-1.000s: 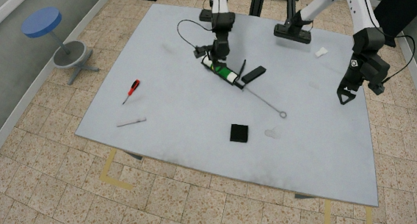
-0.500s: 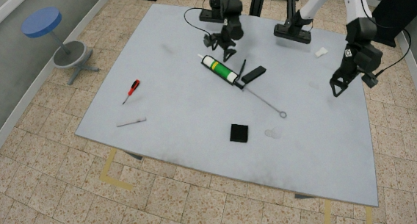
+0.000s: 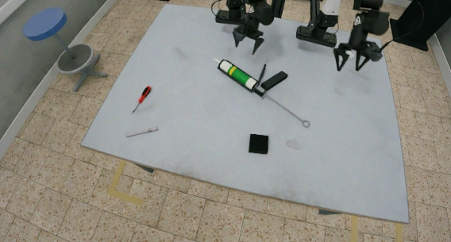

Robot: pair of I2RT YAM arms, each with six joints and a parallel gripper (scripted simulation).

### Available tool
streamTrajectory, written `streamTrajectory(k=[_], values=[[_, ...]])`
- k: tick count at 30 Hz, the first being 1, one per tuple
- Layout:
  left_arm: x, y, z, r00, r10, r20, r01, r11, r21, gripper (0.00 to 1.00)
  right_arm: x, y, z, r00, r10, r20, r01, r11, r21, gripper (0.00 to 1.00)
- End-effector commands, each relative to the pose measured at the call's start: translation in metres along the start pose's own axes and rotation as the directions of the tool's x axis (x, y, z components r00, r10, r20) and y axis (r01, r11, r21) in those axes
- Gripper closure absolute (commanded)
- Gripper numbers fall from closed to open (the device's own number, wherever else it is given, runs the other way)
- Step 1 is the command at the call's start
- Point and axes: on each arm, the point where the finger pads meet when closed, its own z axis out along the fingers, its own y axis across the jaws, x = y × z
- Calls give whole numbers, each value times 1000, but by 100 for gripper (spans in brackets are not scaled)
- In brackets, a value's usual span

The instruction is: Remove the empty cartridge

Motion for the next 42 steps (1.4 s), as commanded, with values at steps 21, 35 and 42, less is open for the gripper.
streamTrajectory(k=[21, 35, 42], values=[[114, -93, -129, 782, 541, 309, -622, 709, 332, 0, 20, -9, 76, 517, -851, -94, 801, 519, -299, 26], [157, -139, -179, 598, 646, 473, -800, 451, 395, 0, 28, -17, 113, 173, -982, -78, 890, 190, -415, 26], [182, -161, -205, 498, 668, 554, -859, 293, 420, 0, 29, -16, 127, 159, -984, -81, 891, 179, -417, 26]])
